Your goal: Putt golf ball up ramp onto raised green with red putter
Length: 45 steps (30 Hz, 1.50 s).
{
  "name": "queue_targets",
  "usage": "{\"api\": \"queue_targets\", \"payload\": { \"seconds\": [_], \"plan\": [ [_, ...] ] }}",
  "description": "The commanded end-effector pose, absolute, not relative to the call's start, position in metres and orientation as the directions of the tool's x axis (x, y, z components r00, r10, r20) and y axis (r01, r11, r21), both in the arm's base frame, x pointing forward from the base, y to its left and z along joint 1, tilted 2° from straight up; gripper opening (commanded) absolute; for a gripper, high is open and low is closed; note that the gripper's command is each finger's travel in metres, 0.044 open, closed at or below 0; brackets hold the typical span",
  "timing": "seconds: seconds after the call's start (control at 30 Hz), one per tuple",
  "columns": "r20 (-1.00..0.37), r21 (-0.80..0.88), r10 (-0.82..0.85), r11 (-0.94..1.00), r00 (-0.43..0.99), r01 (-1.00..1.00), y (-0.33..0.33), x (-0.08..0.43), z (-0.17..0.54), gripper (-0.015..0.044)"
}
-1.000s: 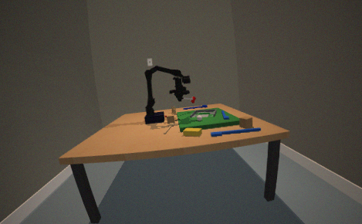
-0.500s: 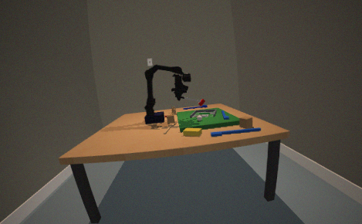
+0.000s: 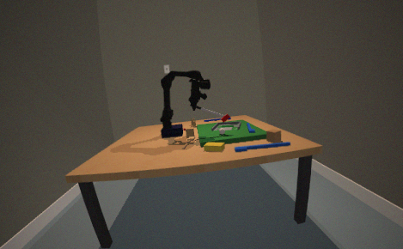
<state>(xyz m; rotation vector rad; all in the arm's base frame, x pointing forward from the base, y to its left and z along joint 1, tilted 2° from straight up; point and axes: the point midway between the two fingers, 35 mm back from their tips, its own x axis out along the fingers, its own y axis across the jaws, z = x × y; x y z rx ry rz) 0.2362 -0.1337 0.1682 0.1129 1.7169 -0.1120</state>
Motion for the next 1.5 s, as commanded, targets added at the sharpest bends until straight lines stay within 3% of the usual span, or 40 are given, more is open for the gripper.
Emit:
{"api": "queue_targets", "payload": {
  "seconds": [0.0,0.47,1.47],
  "plan": [
    [-0.986,-0.031,0.009,0.971,-0.166,0.236,-0.148,0.228,0.173,0.0],
    [-0.971,-0.035,0.051,0.935,-0.234,0.352,-0.152,0.23,0.133,0.0],
    [-0.971,-0.033,0.054,0.936,-0.235,0.351,-0.152,0.23,0.106,0.0]
  ]
}}
